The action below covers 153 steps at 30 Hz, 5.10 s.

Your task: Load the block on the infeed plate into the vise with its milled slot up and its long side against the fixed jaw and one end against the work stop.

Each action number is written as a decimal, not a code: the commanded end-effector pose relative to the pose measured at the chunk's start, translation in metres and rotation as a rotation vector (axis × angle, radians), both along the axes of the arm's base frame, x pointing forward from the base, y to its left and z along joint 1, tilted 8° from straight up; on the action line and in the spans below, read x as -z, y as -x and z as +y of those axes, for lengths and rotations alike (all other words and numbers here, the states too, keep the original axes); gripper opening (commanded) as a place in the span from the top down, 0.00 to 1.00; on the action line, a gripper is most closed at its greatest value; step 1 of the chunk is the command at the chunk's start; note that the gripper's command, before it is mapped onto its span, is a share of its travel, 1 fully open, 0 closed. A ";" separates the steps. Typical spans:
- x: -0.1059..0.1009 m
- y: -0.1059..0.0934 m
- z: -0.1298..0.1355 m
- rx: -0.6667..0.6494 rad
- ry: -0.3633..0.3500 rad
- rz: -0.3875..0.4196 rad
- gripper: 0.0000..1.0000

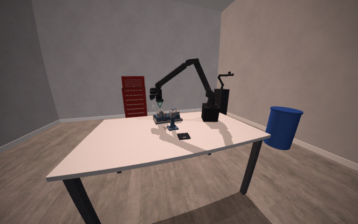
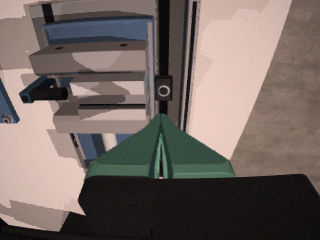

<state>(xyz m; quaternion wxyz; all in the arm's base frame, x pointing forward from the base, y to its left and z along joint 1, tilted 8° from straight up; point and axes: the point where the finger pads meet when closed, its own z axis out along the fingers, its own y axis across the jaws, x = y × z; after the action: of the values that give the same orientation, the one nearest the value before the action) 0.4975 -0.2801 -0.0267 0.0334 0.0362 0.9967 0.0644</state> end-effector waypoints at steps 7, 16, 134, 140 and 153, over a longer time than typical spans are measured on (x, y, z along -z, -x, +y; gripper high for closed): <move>0.018 -0.005 0.008 -0.004 -0.003 0.003 1.00; 0.023 -0.009 0.007 -0.003 0.002 -0.006 1.00; 0.005 -0.010 0.007 -0.002 0.019 -0.034 1.00; 0.005 -0.010 0.007 -0.002 0.019 -0.034 1.00; 0.005 -0.010 0.007 -0.002 0.019 -0.034 1.00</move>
<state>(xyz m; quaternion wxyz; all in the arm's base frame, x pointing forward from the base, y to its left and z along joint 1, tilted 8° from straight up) 0.4984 -0.2750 -0.0499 0.0321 0.0362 0.9967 0.0651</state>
